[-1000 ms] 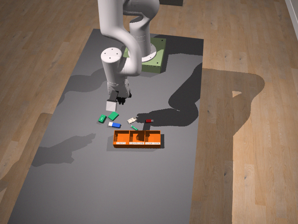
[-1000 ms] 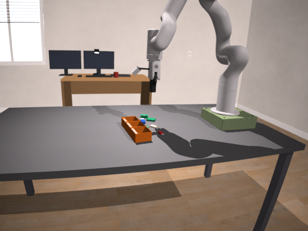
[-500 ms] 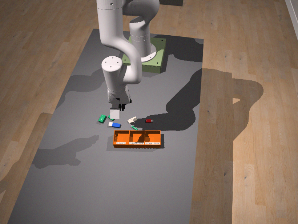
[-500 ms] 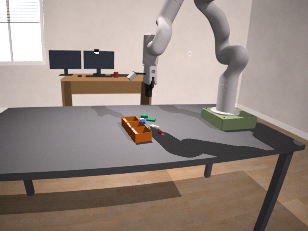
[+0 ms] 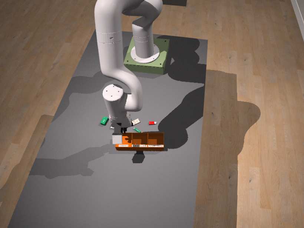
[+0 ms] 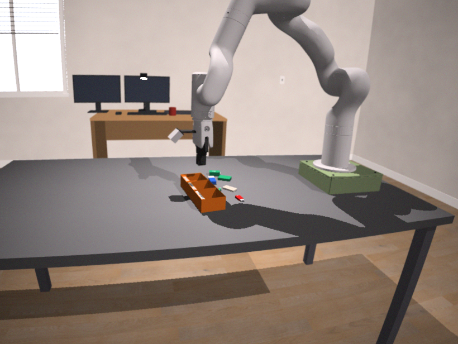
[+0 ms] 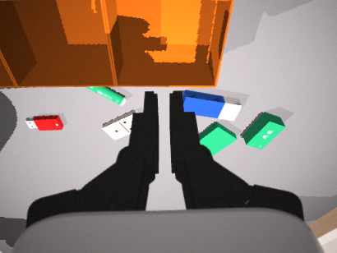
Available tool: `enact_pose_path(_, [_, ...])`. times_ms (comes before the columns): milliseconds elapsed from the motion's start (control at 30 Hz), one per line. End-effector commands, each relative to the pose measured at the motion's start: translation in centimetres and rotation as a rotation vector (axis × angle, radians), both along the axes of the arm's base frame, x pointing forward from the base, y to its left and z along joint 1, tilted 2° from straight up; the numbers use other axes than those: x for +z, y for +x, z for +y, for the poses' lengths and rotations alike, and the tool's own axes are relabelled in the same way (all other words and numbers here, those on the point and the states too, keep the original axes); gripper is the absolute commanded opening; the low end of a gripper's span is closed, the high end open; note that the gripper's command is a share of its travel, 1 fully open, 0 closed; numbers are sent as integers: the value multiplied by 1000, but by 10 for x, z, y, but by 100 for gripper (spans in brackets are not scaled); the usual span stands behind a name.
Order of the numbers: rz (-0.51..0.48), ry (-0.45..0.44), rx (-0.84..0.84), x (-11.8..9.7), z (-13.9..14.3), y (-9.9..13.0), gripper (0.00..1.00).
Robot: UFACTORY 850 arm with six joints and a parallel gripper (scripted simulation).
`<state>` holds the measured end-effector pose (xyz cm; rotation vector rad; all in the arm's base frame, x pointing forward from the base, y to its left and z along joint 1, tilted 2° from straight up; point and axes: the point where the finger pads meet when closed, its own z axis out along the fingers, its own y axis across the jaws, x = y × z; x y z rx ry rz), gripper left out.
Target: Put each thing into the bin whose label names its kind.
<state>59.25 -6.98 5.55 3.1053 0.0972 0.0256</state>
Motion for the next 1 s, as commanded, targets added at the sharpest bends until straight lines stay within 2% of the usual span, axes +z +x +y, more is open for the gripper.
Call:
enact_pose_path(0, [1,0,0,-18,-2,20,7])
enact_pose_path(200, [1,0,0,-18,-2,20,7])
enact_pose_path(367, [1,0,0,-26,-2,20,7])
enact_pose_path(867, [1,0,0,-66,-4,21,7])
enact_pose_path(967, [1,0,0,-69,-4,21,7])
